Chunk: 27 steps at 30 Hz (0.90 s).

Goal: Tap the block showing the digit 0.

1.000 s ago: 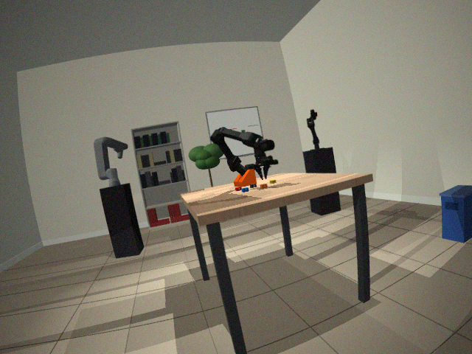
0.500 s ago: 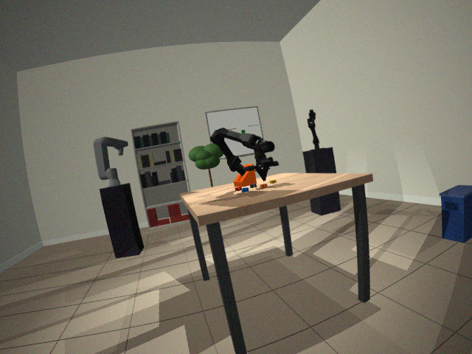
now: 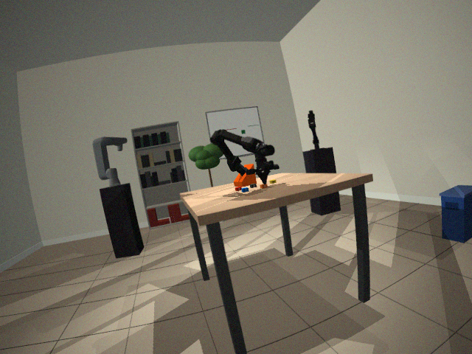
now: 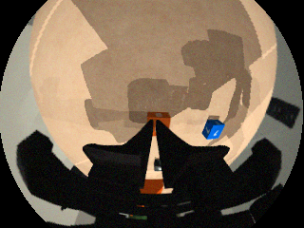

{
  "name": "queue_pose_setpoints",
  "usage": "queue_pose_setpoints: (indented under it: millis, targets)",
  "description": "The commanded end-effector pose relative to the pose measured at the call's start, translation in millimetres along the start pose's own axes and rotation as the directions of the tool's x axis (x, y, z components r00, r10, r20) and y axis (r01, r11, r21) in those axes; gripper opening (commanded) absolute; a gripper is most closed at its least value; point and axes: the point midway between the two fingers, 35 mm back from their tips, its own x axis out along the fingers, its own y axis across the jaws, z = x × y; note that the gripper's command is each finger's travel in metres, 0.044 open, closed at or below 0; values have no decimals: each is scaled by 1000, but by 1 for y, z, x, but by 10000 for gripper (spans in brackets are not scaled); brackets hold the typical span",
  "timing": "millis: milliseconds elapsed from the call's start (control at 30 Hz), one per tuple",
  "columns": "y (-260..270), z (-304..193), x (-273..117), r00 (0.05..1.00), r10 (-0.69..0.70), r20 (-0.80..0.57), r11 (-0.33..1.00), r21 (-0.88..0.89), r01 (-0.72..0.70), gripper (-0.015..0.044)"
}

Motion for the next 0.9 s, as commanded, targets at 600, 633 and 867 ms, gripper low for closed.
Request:
queue_pose_setpoints:
  millis: [600, 633, 867]
  targets:
    - [143, -59, -86, 999, 49, -8, 999, -22, -50, 283]
    - [157, -70, -92, 999, 46, -10, 999, -22, -46, 309]
    - [205, -122, -112, 1000, 15, -11, 1000, -13, -15, 400]
